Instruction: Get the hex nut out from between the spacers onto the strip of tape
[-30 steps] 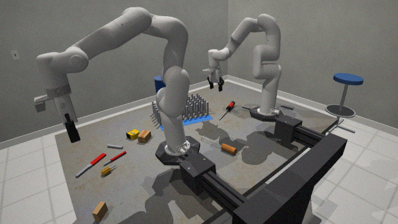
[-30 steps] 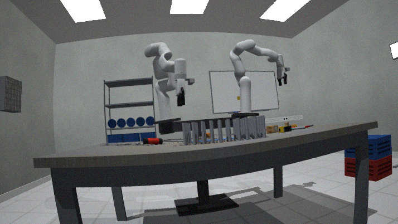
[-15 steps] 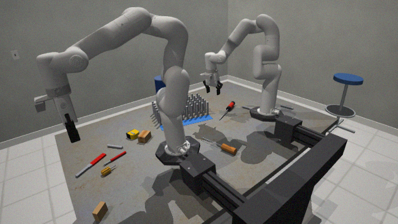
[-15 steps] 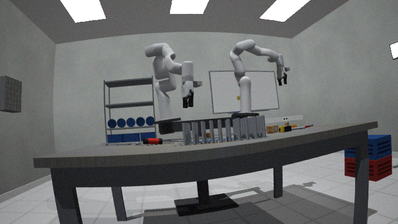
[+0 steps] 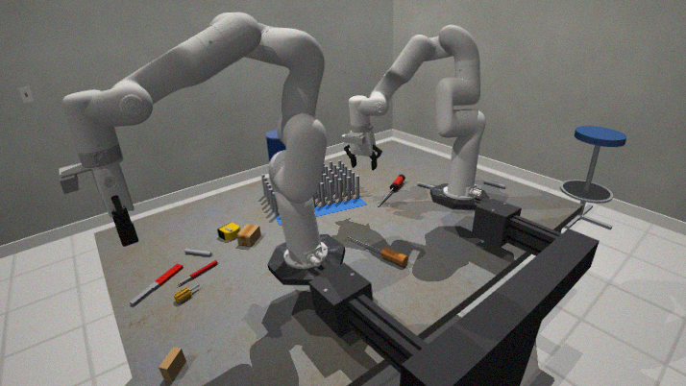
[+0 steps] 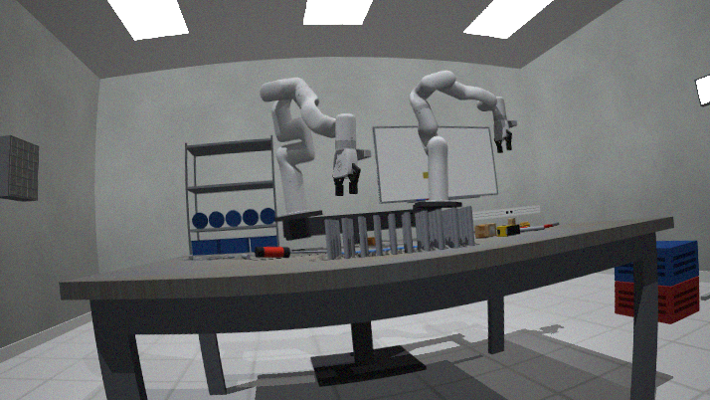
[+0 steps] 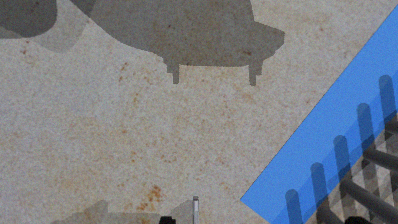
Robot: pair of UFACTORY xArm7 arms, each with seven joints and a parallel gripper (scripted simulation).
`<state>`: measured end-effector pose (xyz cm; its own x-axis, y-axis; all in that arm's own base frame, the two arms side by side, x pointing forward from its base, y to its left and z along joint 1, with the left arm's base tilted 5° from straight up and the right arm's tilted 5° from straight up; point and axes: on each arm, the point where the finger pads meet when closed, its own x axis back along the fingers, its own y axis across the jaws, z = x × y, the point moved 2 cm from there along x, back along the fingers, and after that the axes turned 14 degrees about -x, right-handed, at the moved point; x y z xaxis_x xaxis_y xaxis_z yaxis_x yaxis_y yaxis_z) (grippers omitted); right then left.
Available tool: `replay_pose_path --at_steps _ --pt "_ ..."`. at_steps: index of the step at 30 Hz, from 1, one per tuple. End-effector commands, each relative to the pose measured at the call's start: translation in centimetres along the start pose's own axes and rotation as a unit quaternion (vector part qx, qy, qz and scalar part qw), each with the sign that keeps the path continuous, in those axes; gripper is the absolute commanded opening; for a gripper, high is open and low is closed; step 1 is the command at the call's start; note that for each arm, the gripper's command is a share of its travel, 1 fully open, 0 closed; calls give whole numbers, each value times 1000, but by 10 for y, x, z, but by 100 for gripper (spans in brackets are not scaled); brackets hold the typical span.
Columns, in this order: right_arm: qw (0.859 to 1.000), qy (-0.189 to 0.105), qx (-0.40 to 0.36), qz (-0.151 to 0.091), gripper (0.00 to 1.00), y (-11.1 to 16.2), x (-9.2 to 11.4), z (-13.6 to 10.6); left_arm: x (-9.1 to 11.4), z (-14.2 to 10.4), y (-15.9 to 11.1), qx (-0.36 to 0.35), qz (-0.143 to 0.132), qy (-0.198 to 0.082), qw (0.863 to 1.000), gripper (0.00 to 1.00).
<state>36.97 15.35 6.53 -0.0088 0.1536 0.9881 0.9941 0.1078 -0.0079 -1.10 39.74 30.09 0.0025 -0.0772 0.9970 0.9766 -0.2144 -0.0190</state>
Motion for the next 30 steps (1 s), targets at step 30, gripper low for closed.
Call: replay_pose_path --at_steps 30 --pt "980 -6 199 -18 100 -64 -17 97 2 1 0 0 0 2 1000 100"
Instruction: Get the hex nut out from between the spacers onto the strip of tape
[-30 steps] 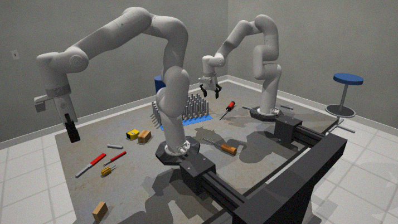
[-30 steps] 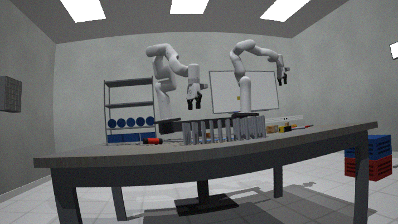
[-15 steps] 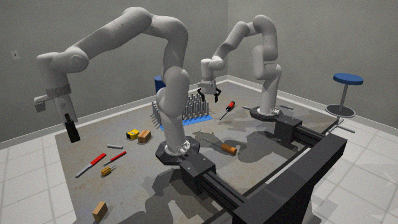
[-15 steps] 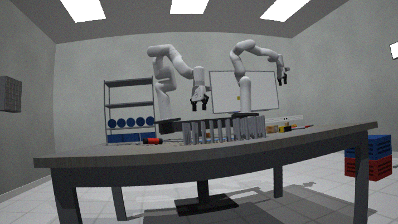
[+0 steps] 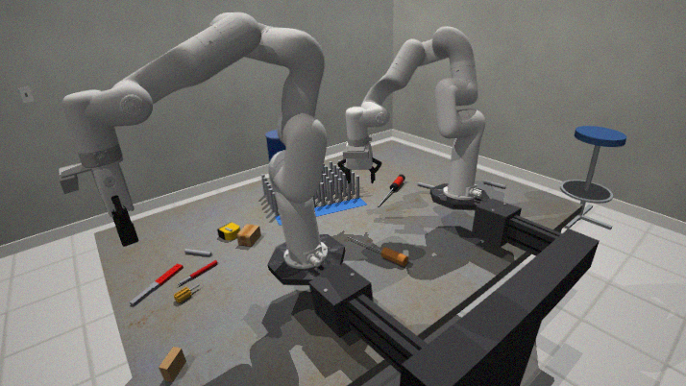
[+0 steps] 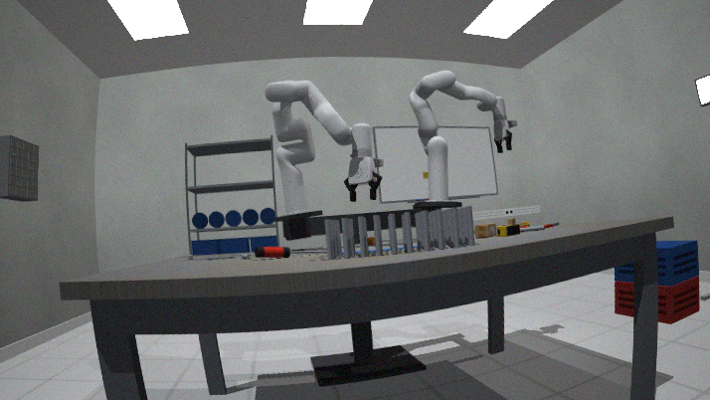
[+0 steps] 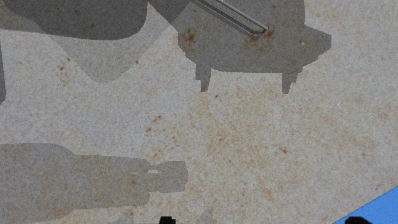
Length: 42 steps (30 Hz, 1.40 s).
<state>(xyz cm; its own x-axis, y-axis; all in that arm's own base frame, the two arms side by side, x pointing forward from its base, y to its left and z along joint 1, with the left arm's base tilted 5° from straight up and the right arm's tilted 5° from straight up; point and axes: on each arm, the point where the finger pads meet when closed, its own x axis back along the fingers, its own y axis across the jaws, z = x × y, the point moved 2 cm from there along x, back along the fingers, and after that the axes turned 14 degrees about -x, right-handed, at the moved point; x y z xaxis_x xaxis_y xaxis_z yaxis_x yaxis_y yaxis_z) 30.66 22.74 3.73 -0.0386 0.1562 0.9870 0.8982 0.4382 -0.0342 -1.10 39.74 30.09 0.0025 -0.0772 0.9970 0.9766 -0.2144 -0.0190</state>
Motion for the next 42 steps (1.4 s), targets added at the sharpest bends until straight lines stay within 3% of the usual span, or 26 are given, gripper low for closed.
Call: replay_pose_path --at_steps 1,25,42 --pt "999 -1 34 -5 100 -5 -2 19 2 1 0 0 0 2 1000 100" --pt "987 1 161 -15 100 -42 -11 84 2 1 0 0 0 2 1000 100" --pt "966 5 257 -21 100 -79 -17 128 2 1 0 0 0 2 1000 100"
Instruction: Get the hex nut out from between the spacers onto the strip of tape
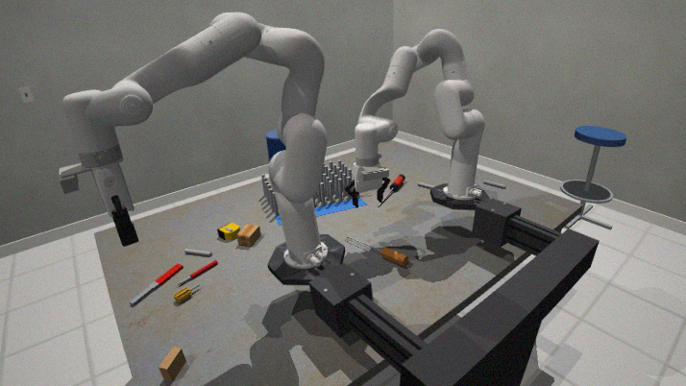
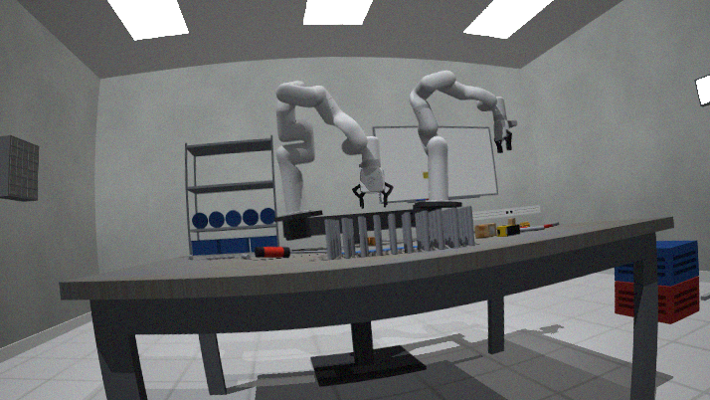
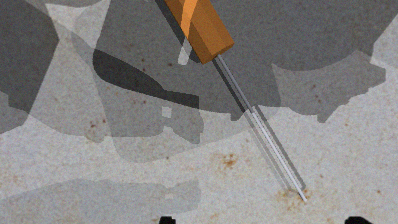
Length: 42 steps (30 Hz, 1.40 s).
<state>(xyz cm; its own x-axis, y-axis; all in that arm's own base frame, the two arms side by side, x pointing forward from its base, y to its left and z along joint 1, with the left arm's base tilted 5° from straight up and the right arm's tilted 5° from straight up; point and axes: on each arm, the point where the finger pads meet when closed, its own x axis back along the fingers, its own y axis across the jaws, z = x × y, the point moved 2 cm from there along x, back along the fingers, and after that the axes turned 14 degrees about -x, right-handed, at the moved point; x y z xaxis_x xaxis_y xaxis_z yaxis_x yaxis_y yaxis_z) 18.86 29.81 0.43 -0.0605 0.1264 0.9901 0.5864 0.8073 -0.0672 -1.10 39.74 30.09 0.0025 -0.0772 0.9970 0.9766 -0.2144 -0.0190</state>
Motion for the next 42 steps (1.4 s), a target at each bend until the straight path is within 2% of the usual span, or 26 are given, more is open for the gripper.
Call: replay_pose_path --at_steps 1,8,9,11,15,17,18,42 --pt "999 1 34 -4 100 -3 -1 19 2 1 0 0 0 2 1000 100" --pt "997 3 72 -7 100 -11 -4 40 2 1 0 0 0 2 1000 100" --pt "995 5 95 -8 100 -16 -5 52 2 1 0 0 0 2 1000 100" --pt "984 12 179 -13 100 -39 -9 94 2 1 0 0 0 2 1000 100" --pt "964 21 263 -16 100 -62 -12 124 2 1 0 0 0 2 1000 100" --pt "964 21 263 -16 100 -62 -12 124 2 1 0 0 0 2 1000 100" --pt "963 21 269 -17 100 -72 -14 140 2 1 0 0 0 2 1000 100" --pt "962 22 272 -17 100 -73 -14 141 2 1 0 0 0 2 1000 100"
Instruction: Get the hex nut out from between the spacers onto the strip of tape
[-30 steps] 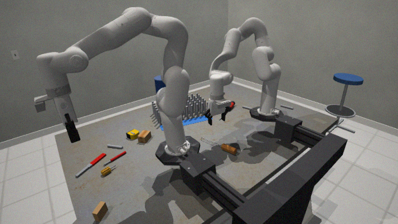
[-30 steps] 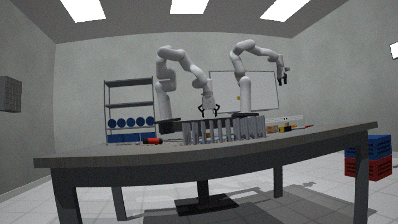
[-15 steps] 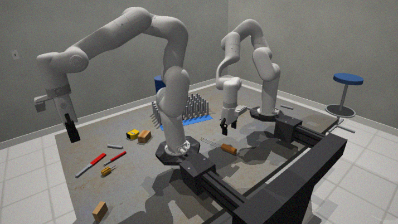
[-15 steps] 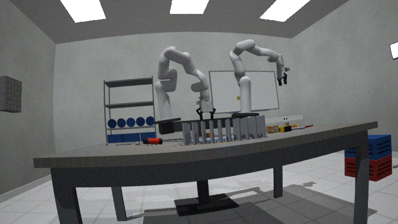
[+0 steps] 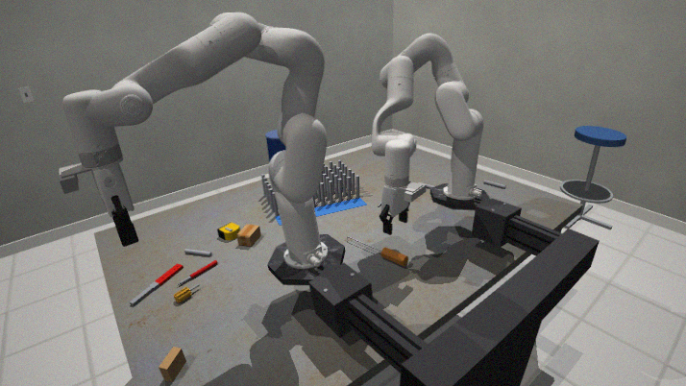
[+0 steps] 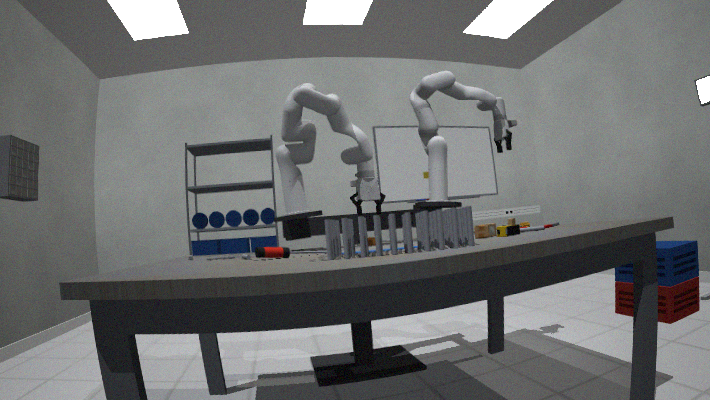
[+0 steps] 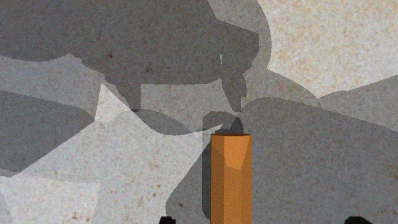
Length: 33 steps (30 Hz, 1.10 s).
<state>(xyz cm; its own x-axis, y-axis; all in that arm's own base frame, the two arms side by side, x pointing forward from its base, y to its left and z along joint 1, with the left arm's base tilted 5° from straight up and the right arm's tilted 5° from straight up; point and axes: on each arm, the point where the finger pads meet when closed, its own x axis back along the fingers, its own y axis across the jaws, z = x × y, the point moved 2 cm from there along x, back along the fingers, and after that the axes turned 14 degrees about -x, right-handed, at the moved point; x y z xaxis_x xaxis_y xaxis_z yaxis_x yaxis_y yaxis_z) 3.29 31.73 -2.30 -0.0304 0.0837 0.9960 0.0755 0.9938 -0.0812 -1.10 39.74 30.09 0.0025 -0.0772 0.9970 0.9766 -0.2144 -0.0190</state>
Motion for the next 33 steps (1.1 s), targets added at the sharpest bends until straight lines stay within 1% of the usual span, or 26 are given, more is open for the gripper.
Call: replay_pose_path --at_steps 1,9,10,17,24,26,33 --pt "1000 0 0 -2 100 1 1 0 2 1 0 0 0 2 1000 100" --pt "1000 0 0 -2 100 1 1 0 2 1 0 0 0 2 1000 100" --pt "1000 0 0 -2 65 1 1 0 2 1 0 0 0 2 1000 100" --pt "1000 0 -1 -2 65 1 -6 0 2 1 0 0 0 2 1000 100" --pt "1000 0 -1 -2 65 1 -29 0 2 1 0 0 0 2 1000 100" --pt "1000 0 -1 -2 65 1 -29 0 2 1 0 0 0 2 1000 100" --pt "1000 0 -1 -2 65 1 -55 1 2 1 0 0 0 2 1000 100"
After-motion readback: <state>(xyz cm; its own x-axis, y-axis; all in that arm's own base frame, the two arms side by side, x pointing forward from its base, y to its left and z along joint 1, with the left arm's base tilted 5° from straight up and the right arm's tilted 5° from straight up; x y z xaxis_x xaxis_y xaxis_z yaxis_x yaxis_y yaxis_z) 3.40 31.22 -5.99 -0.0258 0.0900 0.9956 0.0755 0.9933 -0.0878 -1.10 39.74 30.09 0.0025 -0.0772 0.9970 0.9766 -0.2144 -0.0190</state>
